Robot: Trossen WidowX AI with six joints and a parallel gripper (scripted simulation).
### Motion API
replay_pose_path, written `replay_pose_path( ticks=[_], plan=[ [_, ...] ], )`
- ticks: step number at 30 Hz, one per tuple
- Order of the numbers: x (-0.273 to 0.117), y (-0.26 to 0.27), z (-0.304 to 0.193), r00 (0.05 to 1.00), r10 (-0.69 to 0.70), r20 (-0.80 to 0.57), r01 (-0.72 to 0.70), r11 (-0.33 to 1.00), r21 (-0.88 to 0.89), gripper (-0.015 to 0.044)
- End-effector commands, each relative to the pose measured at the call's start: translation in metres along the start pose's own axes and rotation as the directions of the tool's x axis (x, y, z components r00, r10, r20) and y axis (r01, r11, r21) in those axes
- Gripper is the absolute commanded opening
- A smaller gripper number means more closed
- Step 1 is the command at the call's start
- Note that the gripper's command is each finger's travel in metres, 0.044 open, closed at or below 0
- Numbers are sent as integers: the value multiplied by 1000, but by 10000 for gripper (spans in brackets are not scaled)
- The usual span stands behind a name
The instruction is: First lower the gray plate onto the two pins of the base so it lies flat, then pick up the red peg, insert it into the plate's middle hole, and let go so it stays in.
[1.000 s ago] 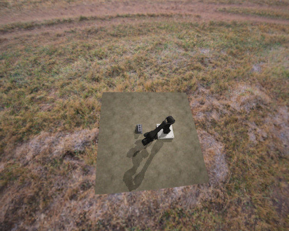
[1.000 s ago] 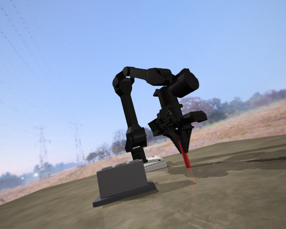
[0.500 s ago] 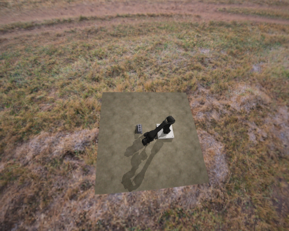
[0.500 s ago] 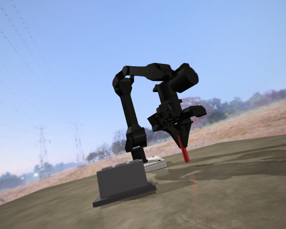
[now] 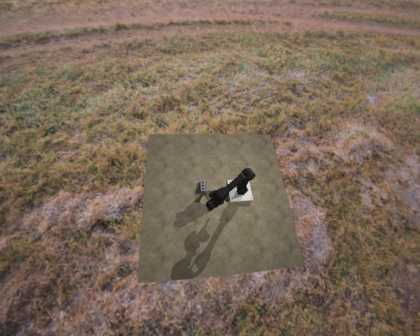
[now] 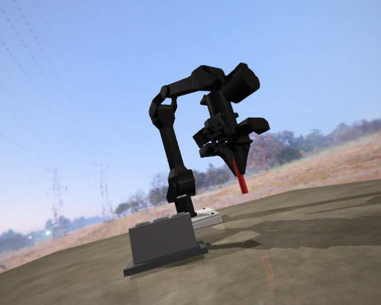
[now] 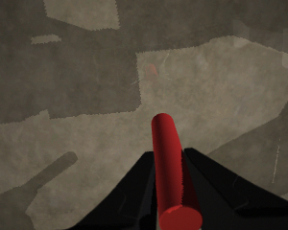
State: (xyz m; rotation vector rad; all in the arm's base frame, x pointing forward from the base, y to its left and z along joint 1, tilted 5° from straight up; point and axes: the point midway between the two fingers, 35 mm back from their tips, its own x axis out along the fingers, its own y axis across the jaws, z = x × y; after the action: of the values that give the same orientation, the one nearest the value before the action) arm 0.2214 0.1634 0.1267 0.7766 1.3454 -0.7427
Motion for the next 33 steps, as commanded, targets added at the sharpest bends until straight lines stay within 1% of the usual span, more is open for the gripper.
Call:
replay_pose_path(
  ticks=[1,2,3,33],
  plan=[
    [-14,1,0,1000,7,4,-7,1000,4,0],
    [-17,1,0,1000,7,4,-7,1000,4,0],
    [-7,0,0,1000,0,0,0,1000,0,0],
    [-9,18,77,1000,5,-2,-5,1000,-10,0]
  ],
)
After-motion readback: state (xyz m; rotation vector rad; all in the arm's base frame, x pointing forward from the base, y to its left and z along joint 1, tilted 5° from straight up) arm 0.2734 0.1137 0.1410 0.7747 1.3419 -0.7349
